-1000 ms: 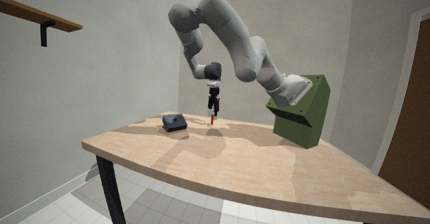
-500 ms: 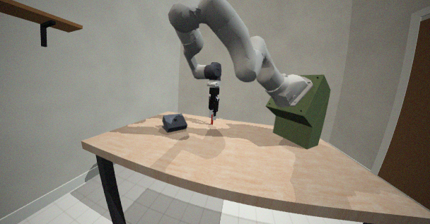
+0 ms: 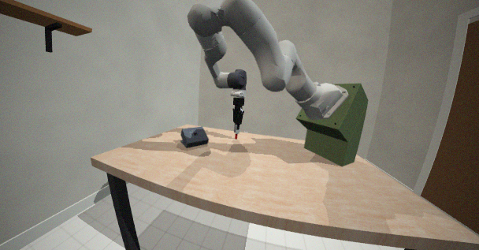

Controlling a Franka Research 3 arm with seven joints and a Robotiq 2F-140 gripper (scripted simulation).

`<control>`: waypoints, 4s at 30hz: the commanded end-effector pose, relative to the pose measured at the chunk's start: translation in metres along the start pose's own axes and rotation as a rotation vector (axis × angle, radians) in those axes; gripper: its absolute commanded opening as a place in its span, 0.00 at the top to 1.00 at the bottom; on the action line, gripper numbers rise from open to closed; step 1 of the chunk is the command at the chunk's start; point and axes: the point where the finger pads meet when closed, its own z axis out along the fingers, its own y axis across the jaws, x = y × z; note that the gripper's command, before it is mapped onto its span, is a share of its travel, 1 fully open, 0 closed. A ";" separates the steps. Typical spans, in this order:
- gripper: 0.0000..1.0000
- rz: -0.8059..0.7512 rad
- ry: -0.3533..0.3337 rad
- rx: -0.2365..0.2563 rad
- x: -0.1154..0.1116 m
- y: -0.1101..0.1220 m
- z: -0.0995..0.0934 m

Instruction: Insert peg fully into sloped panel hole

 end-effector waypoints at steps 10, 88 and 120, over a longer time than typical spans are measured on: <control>1.00 -0.005 -0.001 -0.002 0.000 0.000 -0.006; 1.00 -1.328 -0.585 0.408 -0.065 0.019 -0.142; 1.00 -1.993 -0.821 0.667 -0.030 0.072 -0.181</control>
